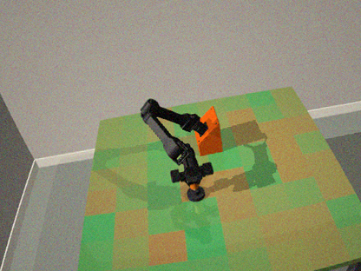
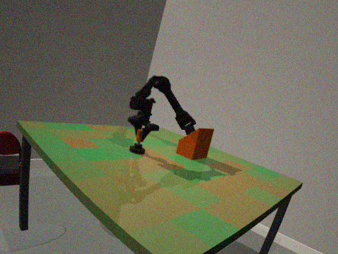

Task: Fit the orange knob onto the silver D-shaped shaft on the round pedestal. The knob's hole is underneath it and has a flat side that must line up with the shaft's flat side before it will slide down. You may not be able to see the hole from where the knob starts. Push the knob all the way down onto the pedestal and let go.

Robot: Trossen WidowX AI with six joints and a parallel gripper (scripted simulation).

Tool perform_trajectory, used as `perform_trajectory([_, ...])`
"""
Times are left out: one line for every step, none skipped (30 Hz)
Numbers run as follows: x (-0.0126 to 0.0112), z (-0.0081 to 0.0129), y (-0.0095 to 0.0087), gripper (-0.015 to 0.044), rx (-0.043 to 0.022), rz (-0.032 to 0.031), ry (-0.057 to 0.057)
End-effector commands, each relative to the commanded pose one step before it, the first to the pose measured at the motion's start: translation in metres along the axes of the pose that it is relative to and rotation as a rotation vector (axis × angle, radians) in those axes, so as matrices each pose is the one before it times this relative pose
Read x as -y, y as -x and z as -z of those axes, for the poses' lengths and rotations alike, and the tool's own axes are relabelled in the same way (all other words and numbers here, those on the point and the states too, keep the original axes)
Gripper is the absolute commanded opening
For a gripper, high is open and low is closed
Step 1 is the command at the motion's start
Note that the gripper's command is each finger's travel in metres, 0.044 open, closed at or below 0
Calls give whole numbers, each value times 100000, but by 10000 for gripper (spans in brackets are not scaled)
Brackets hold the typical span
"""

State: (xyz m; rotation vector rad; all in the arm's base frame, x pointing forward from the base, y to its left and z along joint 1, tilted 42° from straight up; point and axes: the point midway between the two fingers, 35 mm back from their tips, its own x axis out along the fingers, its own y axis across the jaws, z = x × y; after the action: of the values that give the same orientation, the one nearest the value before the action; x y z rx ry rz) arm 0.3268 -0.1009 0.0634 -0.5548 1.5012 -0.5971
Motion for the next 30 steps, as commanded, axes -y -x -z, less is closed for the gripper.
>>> perform_trajectory([-140, -112, 178, 0, 276, -97, 261])
perform_trajectory([-2, -35, 13, 0, 2, -1, -2])
perform_trajectory([4, -32, 13, 0, 2, 0, -1])
perform_trajectory([10, -32, 14, 0, 2, 0, -1])
perform_trajectory([16, -31, 14, 0, 2, 0, -1])
perform_trajectory([22, -30, 13, 0, 2, 1, -1])
perform_trajectory([26, -27, 10, 0, 1, 1, -1])
perform_trajectory([21, -17, 6, 0, 1, 1, -1])
perform_trajectory([17, -9, 2, 0, 1, 1, 0])
perform_trajectory([13, -1, -3, 0, 0, 1, 0])
perform_trajectory([5, 5, -143, 0, 0, 8, 0])
perform_trajectory([6, 24, -130, 0, -1, 6, 1])
perform_trajectory([0, 29, -1, 0, -1, 0, 1])
perform_trajectory([1, -9, -6, 0, 0, 0, 0])
perform_trajectory([7, -11, -15, 0, 1, 1, -1])
perform_trajectory([7, 20, -26, 0, -1, 2, 1])
perform_trajectory([1, 36, -32, 0, -2, 2, 2])
perform_trajectory([-5, 40, -35, 0, -2, 1, 2])
perform_trajectory([-7, 42, -35, 0, -2, 1, 2])
perform_trajectory([-2, 45, -30, 0, -2, 1, 2])
perform_trajectory([-8, 42, 75, 0, -2, -4, 2])
perform_trajectory([-4, 20, -46, 0, -1, 2, 1])
perform_trajectory([-15, 72, 39, 0, -4, -3, 3])
perform_trajectory([-12, 38, 0, 0, -2, -1, 2])
perform_trajectory([-8, 14, 0, 0, -1, 0, 1])
perform_trajectory([0, 0, 0, 0, 0, 0, 0])
perform_trajectory([-14, -13, -30, 0, 1, 1, -1])
perform_trajectory([0, -30, 0, 0, 2, 0, -1])
perform_trajectory([0, 0, 0, 0, 0, 0, 0])
perform_trajectory([0, 0, -20, 0, 0, 1, 0])
